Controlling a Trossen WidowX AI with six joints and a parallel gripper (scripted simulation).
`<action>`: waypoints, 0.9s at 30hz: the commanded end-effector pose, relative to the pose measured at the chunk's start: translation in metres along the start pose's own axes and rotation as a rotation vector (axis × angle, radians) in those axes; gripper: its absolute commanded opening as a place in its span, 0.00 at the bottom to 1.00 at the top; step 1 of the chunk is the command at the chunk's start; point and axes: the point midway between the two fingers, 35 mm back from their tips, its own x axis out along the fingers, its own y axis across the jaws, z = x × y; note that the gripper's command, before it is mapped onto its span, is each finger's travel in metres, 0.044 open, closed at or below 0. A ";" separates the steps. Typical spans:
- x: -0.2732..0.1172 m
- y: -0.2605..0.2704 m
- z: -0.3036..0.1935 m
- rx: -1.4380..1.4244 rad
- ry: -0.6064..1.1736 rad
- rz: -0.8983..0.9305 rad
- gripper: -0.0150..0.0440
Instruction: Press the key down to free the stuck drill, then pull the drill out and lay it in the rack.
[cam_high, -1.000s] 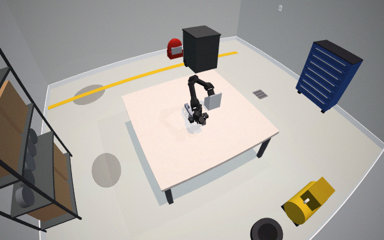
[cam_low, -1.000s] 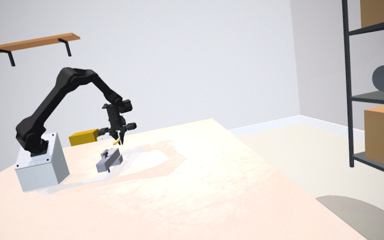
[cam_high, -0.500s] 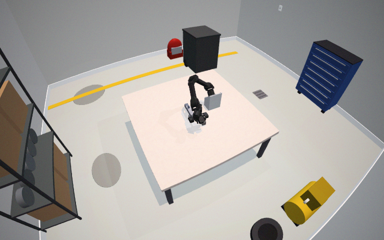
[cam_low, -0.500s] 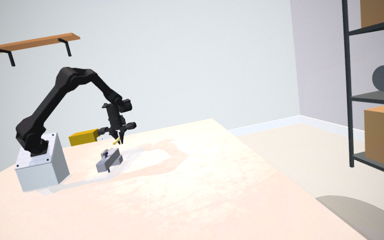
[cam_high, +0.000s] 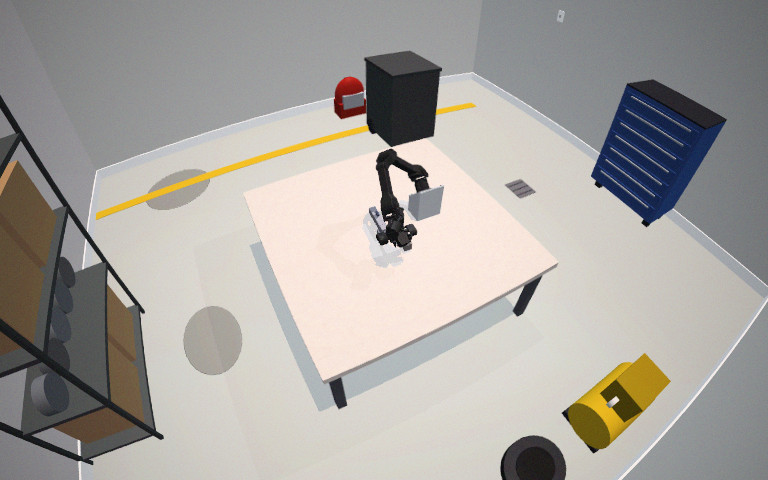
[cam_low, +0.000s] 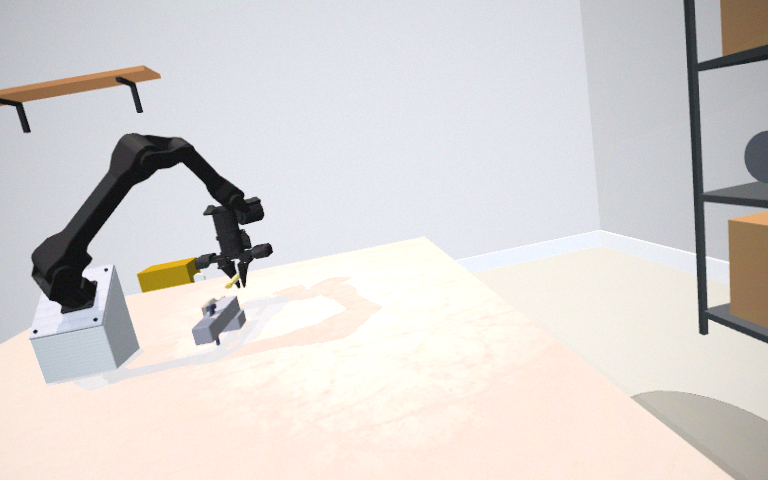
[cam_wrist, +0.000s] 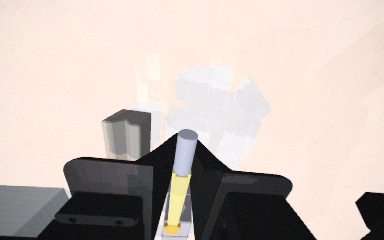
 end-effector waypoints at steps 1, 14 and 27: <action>-0.003 -0.002 0.000 0.007 -0.006 -0.001 0.25; -0.005 -0.002 0.000 0.007 -0.006 -0.001 0.25; -0.006 -0.002 -0.001 0.007 -0.006 -0.001 0.25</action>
